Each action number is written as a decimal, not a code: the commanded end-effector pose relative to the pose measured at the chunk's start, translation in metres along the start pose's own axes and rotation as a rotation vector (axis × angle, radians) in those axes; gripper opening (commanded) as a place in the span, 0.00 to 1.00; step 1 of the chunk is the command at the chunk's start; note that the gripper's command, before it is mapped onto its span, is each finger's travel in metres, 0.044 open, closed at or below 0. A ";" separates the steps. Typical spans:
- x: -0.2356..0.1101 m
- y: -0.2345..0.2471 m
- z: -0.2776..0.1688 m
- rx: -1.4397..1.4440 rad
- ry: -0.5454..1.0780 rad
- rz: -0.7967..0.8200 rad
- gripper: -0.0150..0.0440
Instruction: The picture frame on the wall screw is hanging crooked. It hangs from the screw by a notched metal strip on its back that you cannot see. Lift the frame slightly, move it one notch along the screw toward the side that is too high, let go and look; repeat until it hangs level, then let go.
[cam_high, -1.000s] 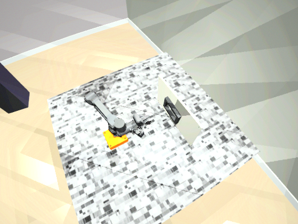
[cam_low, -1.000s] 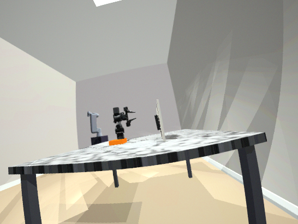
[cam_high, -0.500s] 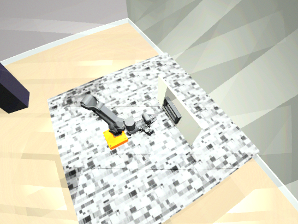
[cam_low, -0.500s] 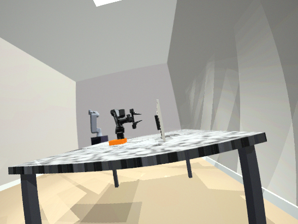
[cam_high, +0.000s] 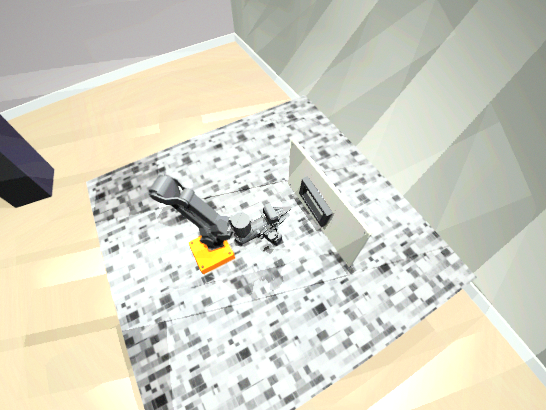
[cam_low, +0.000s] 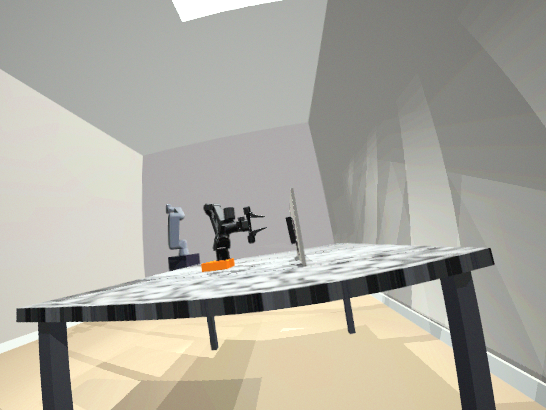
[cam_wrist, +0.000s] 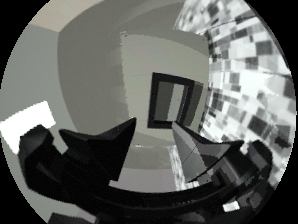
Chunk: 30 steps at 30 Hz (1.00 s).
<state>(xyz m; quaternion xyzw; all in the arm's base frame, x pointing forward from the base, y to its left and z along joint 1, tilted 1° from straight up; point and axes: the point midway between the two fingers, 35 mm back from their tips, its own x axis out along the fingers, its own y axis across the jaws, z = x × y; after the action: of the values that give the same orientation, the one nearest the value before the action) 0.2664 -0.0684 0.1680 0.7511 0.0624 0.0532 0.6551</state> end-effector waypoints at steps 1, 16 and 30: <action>0.000 0.000 0.000 0.005 -0.004 0.001 0.69; 0.080 0.001 -0.001 0.006 -0.003 0.009 0.69; 0.080 0.001 -0.001 0.006 -0.003 0.009 0.69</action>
<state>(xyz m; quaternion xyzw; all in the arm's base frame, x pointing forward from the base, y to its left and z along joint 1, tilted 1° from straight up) 0.3435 -0.0539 0.1665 0.7526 0.0621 0.0535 0.6534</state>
